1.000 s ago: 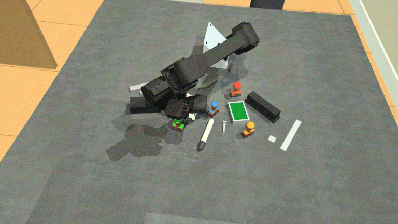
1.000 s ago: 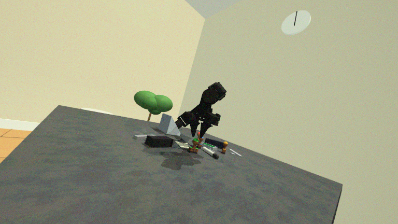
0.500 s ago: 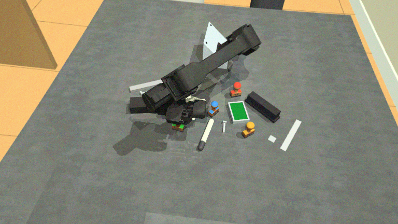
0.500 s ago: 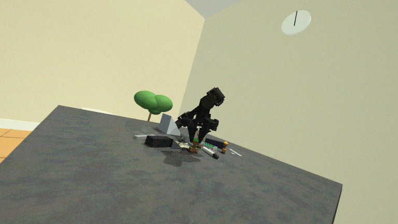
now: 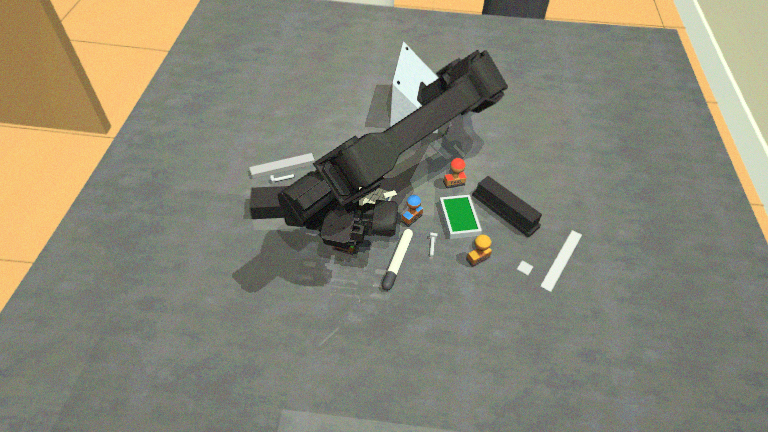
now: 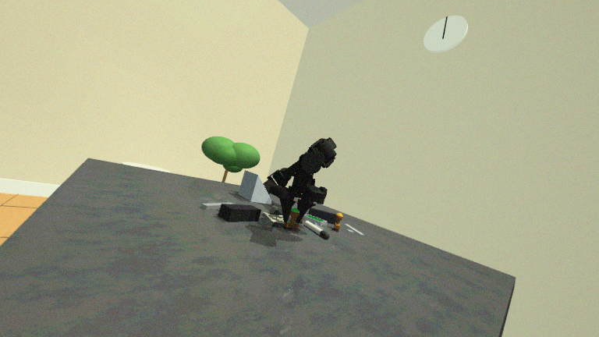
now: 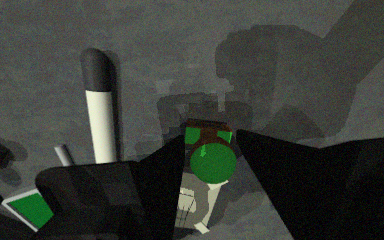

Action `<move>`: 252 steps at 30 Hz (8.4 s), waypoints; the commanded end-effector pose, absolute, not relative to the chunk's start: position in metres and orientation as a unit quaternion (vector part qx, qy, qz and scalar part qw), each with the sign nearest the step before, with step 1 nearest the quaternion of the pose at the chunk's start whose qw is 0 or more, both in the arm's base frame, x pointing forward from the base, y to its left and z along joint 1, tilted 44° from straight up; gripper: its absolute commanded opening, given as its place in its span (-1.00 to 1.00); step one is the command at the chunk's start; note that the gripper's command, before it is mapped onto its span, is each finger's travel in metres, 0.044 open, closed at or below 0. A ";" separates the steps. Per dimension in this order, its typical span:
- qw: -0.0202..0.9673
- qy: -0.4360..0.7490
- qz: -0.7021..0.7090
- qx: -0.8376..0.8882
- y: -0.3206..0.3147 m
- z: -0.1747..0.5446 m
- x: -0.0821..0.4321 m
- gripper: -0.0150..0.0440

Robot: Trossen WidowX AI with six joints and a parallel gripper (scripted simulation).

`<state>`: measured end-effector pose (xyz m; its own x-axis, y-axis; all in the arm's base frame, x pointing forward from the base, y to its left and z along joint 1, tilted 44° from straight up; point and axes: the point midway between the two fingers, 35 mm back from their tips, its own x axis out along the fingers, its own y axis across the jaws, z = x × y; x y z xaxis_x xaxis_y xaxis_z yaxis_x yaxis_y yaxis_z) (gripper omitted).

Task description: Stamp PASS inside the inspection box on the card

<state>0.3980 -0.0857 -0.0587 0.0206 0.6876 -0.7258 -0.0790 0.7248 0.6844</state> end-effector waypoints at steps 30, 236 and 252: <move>0.674 0.639 0.284 0.238 -0.088 -0.056 0.398 -0.49; 0.670 0.641 0.285 0.244 0.023 0.120 0.284 -0.49; 0.670 0.640 0.285 0.244 0.030 0.112 0.284 -0.49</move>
<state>0.2855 0.0282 0.1128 0.0145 0.6905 -0.7232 -0.0735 0.7220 0.6880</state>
